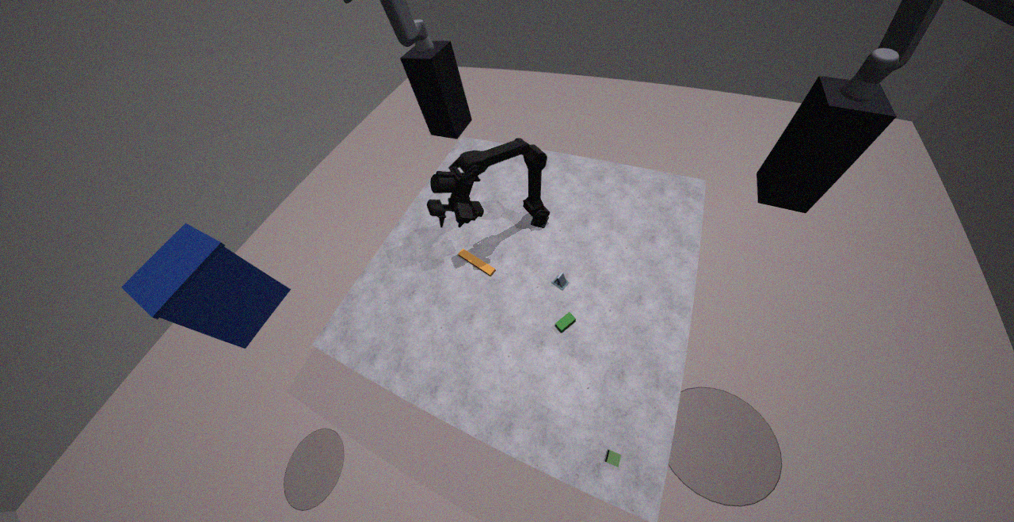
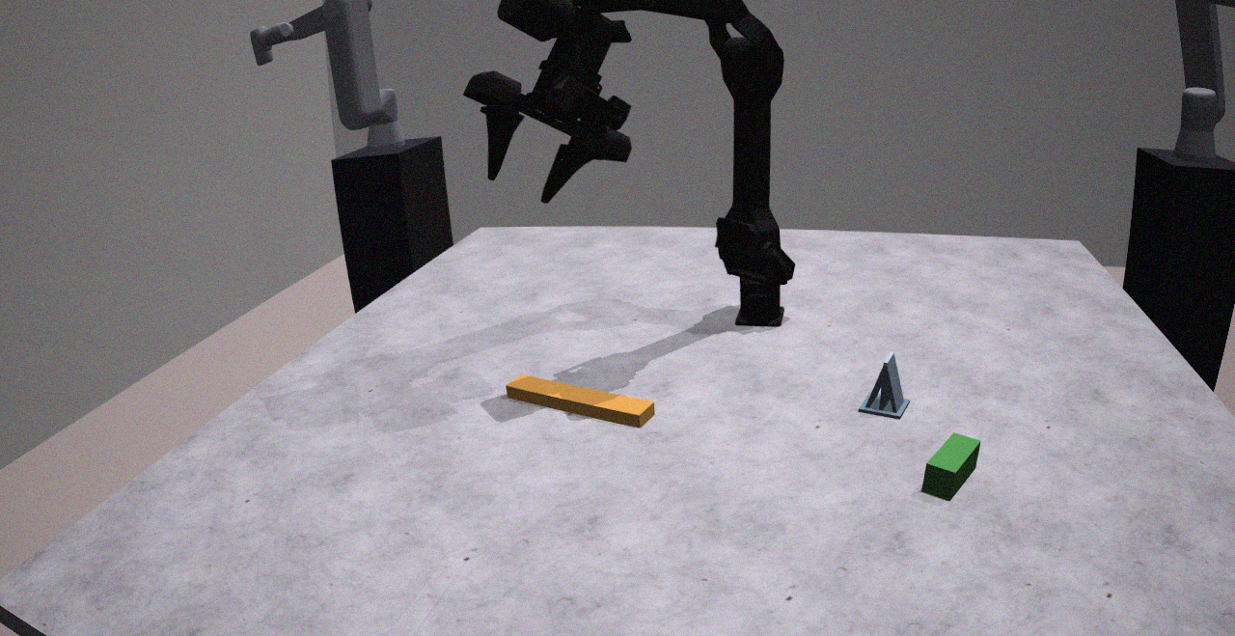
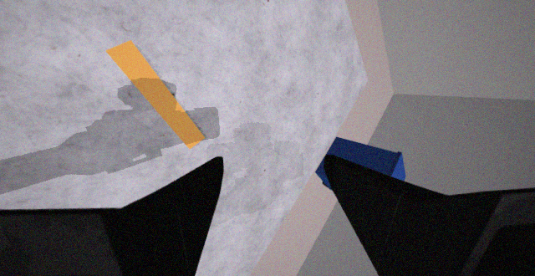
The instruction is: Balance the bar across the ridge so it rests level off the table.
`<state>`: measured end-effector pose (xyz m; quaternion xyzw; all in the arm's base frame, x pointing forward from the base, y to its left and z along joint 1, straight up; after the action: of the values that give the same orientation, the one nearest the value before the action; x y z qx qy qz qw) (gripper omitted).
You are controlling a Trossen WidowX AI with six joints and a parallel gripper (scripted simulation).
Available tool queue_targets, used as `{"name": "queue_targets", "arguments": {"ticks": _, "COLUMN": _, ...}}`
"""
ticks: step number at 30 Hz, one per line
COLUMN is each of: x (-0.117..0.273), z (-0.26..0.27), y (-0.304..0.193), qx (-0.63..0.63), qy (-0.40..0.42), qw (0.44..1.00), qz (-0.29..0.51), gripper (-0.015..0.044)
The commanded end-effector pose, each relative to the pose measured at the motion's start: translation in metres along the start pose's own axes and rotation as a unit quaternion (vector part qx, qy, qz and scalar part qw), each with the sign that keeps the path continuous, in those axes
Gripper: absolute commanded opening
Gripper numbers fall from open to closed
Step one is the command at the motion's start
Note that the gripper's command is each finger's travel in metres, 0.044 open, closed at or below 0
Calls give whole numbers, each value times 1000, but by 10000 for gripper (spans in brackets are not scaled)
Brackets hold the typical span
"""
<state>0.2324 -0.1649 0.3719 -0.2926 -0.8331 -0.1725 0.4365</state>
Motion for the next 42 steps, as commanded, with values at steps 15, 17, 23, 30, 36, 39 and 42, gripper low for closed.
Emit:
{"name": "queue_targets", "arguments": {"ticks": 15, "x": -114, "z": 20, "y": -2, "qx": 175, "qy": 196, "qw": 964, "qz": -24, "gripper": 315}}
{"name": "queue_targets", "arguments": {"ticks": 17, "x": -126, "z": 25, "y": -2, "qx": 193, "qy": 217, "qw": 956, "qz": -31, "gripper": 315}}
{"name": "queue_targets", "arguments": {"ticks": 23, "x": -156, "z": 38, "y": -4, "qx": 241, "qy": 271, "qw": 930, "qz": -54, "gripper": 315}}
{"name": "queue_targets", "arguments": {"ticks": 30, "x": -167, "z": 44, "y": -4, "qx": 242, "qy": 273, "qw": 930, "qz": -55, "gripper": 315}}
{"name": "queue_targets", "arguments": {"ticks": 36, "x": -194, "z": 62, "y": -5, "qx": 242, "qy": 273, "qw": 929, "qz": -55, "gripper": 315}}
{"name": "queue_targets", "arguments": {"ticks": 39, "x": -195, "z": 63, "y": -5, "qx": 242, "qy": 273, "qw": 929, "qz": -55, "gripper": 315}}
{"name": "queue_targets", "arguments": {"ticks": 42, "x": -196, "z": 64, "y": -5, "qx": 242, "qy": 273, "qw": 929, "qz": -55, "gripper": 315}}
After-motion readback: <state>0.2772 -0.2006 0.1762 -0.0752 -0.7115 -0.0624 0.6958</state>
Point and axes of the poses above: the point midway between the two fingers, 35 mm back from their tips, its own x axis back along the fingers, its own z axis across the jaws, y = z × x, the point moved 10 cm from there along x, back along the fingers, and after that the axes turned 3 degrees about x, right-handed, at the moved point
